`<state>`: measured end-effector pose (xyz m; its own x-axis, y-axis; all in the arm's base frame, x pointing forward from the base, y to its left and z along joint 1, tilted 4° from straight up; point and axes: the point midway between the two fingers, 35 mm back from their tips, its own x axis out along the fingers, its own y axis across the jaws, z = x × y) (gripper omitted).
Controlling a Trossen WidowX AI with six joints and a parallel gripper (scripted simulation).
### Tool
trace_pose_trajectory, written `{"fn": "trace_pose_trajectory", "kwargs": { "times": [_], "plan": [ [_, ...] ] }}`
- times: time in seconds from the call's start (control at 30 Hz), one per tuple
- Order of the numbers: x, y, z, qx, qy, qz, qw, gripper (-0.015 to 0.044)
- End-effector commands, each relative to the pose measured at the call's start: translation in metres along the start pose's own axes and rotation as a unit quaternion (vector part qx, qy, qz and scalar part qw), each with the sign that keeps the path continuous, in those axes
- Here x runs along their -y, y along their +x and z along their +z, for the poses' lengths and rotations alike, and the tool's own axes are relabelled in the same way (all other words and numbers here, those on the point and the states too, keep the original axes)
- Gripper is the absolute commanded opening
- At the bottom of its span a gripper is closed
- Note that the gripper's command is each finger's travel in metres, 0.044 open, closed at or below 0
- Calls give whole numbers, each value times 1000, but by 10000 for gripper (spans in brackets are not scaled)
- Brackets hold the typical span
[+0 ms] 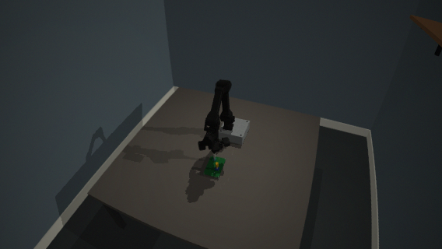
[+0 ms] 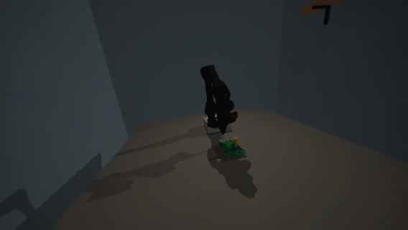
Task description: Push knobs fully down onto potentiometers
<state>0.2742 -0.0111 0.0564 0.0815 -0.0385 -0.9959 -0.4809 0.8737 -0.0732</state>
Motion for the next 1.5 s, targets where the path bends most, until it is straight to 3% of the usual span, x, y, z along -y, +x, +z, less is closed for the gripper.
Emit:
{"fn": "trace_pose_trajectory", "kwargs": {
  "times": [0.0,1.47],
  "plan": [
    [2,13,1,-6,-2,0,1000,0],
    [2,23,1,-6,-2,0,1000,0]
  ]
}}
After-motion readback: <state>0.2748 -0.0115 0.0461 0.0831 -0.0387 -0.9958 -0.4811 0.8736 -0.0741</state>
